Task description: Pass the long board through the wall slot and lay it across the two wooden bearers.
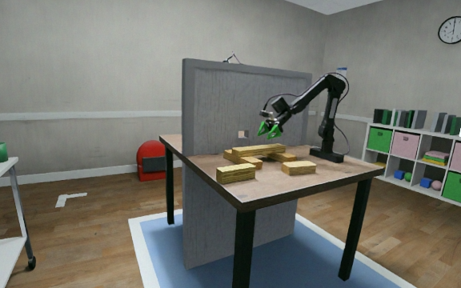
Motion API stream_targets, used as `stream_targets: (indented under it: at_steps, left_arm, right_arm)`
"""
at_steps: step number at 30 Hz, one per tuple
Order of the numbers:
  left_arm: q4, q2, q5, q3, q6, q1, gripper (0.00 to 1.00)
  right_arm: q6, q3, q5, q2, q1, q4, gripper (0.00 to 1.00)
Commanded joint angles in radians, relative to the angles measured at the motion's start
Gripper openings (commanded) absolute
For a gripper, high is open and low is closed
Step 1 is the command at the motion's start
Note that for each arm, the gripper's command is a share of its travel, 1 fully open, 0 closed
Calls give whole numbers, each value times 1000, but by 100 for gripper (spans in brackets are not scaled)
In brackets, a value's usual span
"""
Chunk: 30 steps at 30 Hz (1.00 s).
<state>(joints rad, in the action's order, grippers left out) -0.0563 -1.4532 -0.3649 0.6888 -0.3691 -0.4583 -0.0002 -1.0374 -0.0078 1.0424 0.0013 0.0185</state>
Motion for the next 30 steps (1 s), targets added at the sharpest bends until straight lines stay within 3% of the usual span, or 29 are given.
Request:
stream_targets:
  at_steps: [1, 7, 14, 15, 25, 30]
  left_arm:
    - [131, 52, 1, 66, 2, -3, 78]
    - [80, 23, -2, 3, -1, -4, 78]
    - [81, 20, -2, 52, -1, -5, 78]
    - [-7, 86, 15, 76, 25, 26, 78]
    - [79, 207, 186, 186, 200, 191, 78]
    - [86, 240, 239, 234, 241, 249, 78]
  right_arm:
    - [0, -52, -14, 9, -4, 72, 78]
    - [0, -52, -14, 9, -4, 72, 78]
    - [0, -52, -14, 9, -4, 72, 78]
    - [1, -52, -10, 9, -5, 71, 78]
    - [4, -52, 18, 7, -13, -52, 78]
    - [2, -52, 12, -1, 1, -18, 78]
